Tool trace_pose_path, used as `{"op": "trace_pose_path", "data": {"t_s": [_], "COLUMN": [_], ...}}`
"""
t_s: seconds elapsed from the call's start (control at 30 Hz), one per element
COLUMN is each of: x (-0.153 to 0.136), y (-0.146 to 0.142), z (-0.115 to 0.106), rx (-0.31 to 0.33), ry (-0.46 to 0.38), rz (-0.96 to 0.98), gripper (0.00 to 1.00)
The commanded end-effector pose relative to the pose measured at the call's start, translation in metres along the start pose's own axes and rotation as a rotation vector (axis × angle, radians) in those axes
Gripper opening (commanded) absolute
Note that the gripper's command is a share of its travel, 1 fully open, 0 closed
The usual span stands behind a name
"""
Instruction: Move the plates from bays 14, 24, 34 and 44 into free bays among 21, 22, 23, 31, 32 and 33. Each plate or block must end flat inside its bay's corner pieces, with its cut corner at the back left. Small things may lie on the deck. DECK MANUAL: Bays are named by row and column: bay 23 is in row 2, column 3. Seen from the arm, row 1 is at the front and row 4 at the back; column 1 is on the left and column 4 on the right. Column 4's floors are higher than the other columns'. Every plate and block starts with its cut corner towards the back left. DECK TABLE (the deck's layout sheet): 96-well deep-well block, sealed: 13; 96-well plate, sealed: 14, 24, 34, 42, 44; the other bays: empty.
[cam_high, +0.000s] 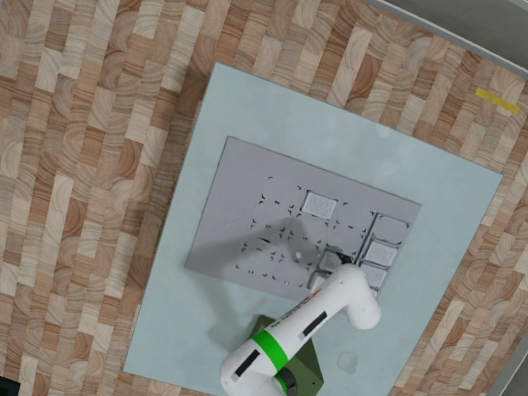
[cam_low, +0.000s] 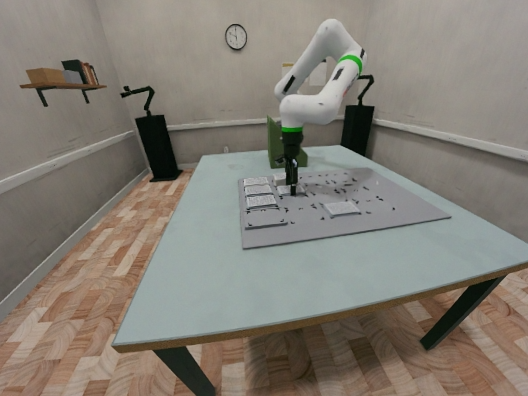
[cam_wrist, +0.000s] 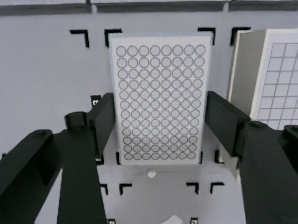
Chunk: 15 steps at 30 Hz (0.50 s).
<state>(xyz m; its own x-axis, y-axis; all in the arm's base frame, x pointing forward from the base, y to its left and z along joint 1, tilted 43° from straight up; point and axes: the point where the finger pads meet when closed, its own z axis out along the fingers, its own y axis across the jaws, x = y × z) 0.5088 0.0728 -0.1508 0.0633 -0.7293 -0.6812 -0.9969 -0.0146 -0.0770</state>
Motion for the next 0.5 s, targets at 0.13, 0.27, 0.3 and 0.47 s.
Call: {"op": "trace_pose_path", "data": {"t_s": [0.13, 0.27, 0.3, 0.47], "x": [0.0004, 0.0004, 0.0004, 0.0004], "y": [-0.0006, -0.0006, -0.0006, -0.0006], "z": [-0.001, -0.001, -0.001, -0.001], "rx": [0.001, 0.001, 0.001, 0.001], "ry": [0.001, 0.001, 0.001, 0.001], "rz": [0.0, 0.0, 0.0, 0.0], "gripper": [0.1, 0.7, 0.7, 0.7]}}
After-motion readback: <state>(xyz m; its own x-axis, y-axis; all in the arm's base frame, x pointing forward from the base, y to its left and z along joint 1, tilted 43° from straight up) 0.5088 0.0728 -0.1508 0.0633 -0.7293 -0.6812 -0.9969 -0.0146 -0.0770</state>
